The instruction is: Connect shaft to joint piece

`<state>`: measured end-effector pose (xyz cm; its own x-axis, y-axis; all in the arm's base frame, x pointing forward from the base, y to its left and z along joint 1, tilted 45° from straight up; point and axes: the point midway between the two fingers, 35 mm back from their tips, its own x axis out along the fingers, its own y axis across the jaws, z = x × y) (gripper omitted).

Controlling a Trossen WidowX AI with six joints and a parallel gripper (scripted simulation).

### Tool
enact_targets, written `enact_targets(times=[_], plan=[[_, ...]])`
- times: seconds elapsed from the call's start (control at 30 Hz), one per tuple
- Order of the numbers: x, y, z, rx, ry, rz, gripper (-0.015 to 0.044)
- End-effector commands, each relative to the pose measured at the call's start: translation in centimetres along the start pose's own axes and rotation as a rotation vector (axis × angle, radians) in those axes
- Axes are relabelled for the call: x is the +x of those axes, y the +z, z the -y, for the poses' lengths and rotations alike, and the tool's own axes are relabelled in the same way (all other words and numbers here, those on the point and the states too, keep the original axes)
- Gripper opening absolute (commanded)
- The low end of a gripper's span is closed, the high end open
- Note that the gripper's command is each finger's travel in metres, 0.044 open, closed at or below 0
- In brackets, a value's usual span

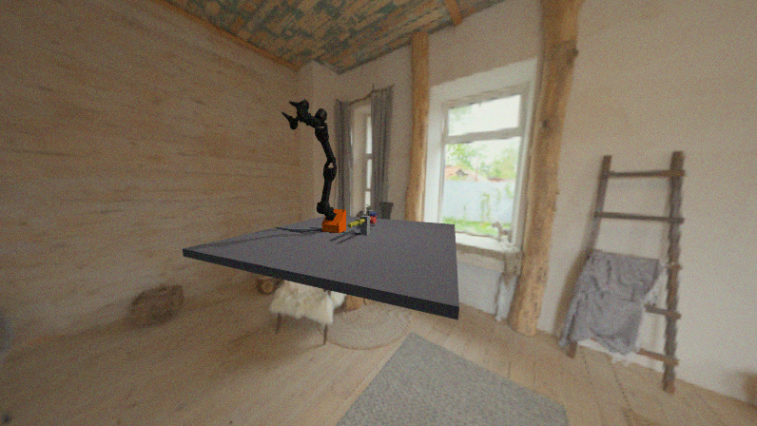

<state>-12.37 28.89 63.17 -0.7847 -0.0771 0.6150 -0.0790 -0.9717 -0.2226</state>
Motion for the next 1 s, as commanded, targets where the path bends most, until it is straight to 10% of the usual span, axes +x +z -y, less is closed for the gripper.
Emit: enact_targets(times=[0.0,0.97], plan=[[0.0,0.0,0.0,0.000,0.000,0.000,0.0426],[4.9,9.2,-24.1,0.216,0.617,0.260,0.0440]])
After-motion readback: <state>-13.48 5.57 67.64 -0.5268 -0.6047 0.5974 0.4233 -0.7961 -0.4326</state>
